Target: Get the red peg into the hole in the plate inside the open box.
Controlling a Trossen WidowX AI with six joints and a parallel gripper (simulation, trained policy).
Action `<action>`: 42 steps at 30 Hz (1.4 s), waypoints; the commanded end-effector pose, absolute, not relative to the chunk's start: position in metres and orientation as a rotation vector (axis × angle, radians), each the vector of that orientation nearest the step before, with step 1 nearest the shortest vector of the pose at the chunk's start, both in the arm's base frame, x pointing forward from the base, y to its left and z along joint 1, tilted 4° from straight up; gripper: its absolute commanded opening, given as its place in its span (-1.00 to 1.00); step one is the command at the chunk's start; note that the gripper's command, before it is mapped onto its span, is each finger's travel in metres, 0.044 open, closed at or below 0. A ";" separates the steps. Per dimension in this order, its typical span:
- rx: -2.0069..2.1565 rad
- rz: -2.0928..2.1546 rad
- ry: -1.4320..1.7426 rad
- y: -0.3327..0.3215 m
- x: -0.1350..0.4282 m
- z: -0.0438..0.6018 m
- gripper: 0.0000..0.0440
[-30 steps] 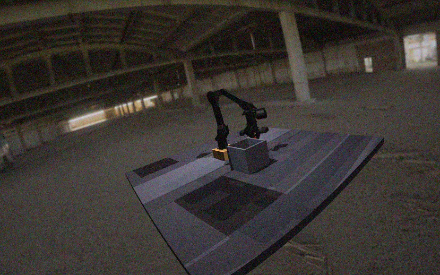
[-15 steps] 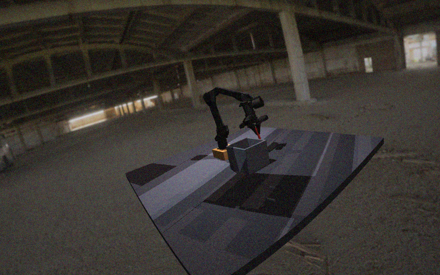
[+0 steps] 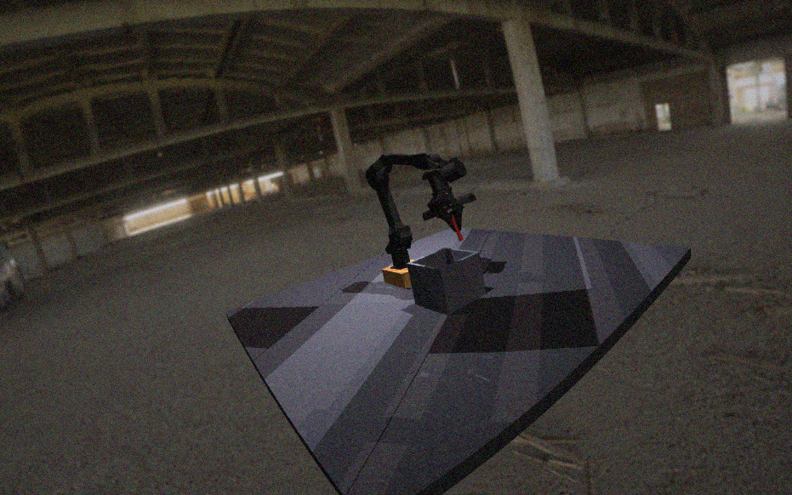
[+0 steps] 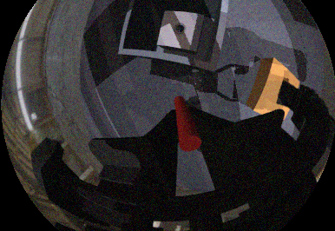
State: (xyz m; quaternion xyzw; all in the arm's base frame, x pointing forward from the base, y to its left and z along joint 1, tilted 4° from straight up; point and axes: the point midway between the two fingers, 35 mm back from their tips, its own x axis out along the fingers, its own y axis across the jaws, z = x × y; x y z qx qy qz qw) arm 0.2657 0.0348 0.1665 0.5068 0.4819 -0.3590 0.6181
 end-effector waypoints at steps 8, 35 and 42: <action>1.141 -0.891 1.088 0.000 0.273 0.170 -1.00; 1.118 -0.994 1.146 -0.069 0.290 0.138 -1.00; 1.123 -0.995 1.168 -0.078 0.295 0.119 -1.00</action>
